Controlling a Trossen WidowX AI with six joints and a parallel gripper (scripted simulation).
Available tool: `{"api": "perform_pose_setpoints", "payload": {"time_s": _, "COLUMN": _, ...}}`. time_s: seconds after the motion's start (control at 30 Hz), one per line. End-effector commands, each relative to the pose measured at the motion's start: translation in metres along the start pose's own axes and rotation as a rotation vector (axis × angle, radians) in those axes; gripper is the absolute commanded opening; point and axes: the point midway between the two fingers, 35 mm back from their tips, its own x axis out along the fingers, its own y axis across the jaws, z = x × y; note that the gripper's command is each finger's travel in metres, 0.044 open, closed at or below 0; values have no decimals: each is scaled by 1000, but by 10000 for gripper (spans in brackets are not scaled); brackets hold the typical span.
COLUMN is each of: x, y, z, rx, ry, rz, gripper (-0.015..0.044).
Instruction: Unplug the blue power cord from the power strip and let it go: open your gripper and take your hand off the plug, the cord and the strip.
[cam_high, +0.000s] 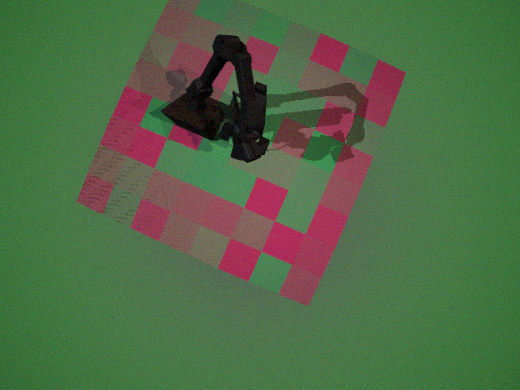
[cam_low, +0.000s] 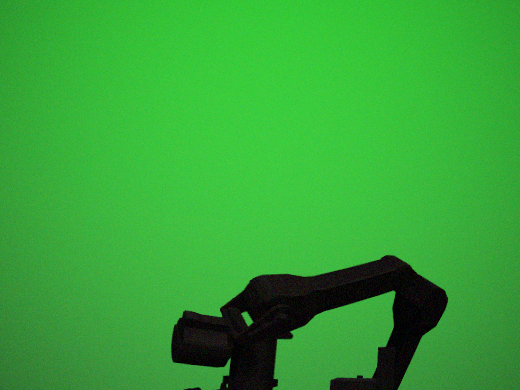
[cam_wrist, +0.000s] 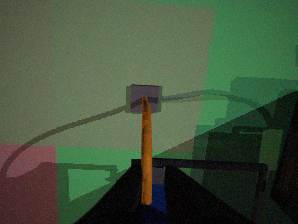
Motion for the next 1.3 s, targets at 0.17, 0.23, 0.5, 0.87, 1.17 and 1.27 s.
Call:
{"api": "perform_pose_setpoints", "payload": {"time_s": 0.17, "x": 0, "y": 0, "z": 0, "rx": 0, "ry": 0, "rz": 0, "gripper": 157}}
{"api": "perform_pose_setpoints", "payload": {"time_s": 0.23, "x": 0, "y": 0, "z": 0, "rx": 0, "ry": 0, "rz": 0, "gripper": 160}}
{"api": "perform_pose_setpoints", "payload": {"time_s": 0.5, "x": -2, "y": 0, "z": 0, "rx": 1, "ry": 0, "rz": 1, "gripper": 160}}
{"api": "perform_pose_setpoints", "payload": {"time_s": 0.87, "x": -8, "y": 0, "z": -4, "rx": 6, "ry": 2, "rz": 5, "gripper": 160}}
{"api": "perform_pose_setpoints", "payload": {"time_s": 1.17, "x": -8, "y": 0, "z": -19, "rx": 7, "ry": 2, "rz": 5, "gripper": 160}}
{"api": "perform_pose_setpoints", "payload": {"time_s": 1.27, "x": -8, "y": -1, "z": -24, "rx": 7, "ry": 3, "rz": 5, "gripper": 160}}
